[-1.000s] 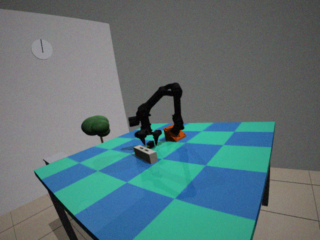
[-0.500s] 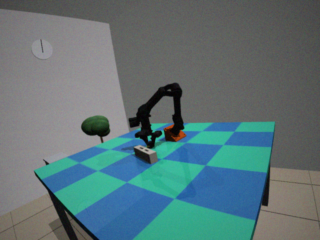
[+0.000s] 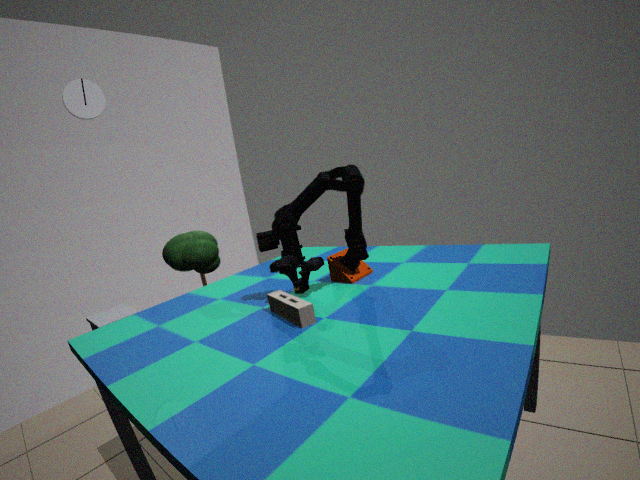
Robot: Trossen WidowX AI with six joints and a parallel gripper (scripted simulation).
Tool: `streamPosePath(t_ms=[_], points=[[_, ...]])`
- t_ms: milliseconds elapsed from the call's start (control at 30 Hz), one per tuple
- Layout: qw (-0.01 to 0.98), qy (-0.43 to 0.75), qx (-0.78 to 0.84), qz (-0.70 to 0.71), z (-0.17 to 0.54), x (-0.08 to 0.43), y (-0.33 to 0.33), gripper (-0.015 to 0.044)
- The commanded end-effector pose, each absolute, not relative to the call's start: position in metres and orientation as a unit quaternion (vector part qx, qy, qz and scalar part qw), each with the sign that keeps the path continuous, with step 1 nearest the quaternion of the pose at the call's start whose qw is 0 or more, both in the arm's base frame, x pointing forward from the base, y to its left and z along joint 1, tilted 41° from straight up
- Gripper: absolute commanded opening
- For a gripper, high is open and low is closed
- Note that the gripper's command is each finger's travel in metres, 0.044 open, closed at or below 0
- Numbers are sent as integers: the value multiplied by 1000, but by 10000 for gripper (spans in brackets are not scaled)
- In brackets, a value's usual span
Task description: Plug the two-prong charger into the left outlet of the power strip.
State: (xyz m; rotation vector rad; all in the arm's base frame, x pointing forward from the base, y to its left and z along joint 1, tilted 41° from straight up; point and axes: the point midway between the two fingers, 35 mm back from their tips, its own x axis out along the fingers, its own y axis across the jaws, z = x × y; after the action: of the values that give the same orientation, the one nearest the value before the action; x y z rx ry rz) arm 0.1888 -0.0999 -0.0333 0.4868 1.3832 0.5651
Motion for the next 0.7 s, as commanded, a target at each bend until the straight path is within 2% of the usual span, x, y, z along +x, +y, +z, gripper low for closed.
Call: streamPosePath(t_ms=[0, 233, 667], points=[[712, 621, 213, 250, -20, 187, -113, 0], [711, 621, 216, 250, -2, 179, -127, 0], [704, 631, 239, 222, 7, 196, -112, 0]])
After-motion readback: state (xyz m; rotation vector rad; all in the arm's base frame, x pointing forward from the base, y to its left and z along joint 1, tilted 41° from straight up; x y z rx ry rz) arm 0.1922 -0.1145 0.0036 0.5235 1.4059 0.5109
